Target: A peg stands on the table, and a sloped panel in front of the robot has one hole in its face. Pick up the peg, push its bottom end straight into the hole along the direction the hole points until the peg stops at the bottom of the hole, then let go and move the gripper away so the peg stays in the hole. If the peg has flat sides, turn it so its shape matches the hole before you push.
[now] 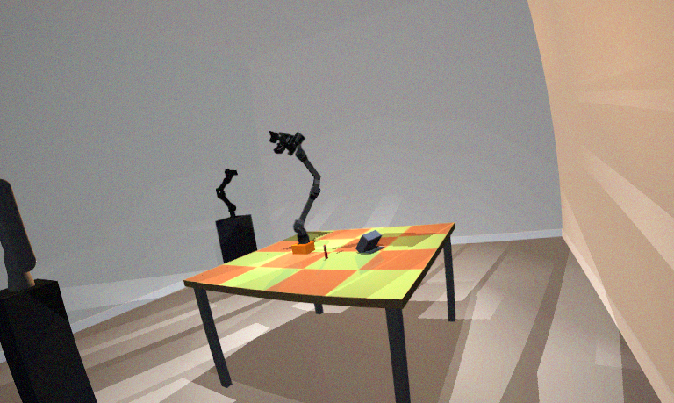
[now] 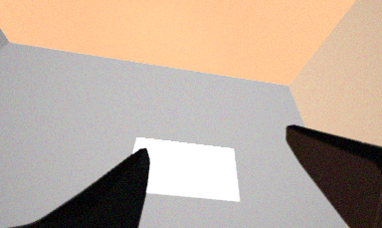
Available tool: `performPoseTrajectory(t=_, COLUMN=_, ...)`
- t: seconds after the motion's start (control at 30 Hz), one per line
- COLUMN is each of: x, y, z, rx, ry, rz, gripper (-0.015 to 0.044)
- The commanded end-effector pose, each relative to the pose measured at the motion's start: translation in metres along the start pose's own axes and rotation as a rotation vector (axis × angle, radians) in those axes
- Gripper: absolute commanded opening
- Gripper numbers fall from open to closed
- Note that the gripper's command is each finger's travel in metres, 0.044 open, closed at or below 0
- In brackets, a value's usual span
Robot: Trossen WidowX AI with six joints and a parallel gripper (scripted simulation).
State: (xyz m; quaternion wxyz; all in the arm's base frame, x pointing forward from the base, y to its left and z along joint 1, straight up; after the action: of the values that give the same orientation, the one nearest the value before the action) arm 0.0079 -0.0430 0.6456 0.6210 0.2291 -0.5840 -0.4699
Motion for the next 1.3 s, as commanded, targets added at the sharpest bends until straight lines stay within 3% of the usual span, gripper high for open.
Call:
performPoseTrajectory(t=0.0, x=0.0, y=0.0, z=0.0, rx=0.005, ry=0.001, rz=-0.001, gripper=0.0426)
performPoseTrajectory(t=0.97, x=0.051, y=-0.091, z=0.031, rx=0.83, ry=0.063, rz=-0.235, gripper=0.044)
performPoseTrajectory(t=1.27, x=0.055, y=-0.101, z=0.024, rx=0.956, ry=0.076, rz=-0.276, gripper=0.044)
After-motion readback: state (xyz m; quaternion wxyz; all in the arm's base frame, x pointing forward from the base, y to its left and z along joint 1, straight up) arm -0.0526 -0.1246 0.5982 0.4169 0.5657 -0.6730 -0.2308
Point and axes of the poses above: the point midway between the two fingers, 35 mm back from their tips, its own x axis out along the fingers, its own z axis across the jaws, y = z × x, the point moved 9 cm from there along -x, back along the fingers, and after that the axes turned 5 degrees about x, right-handed, at the moved point
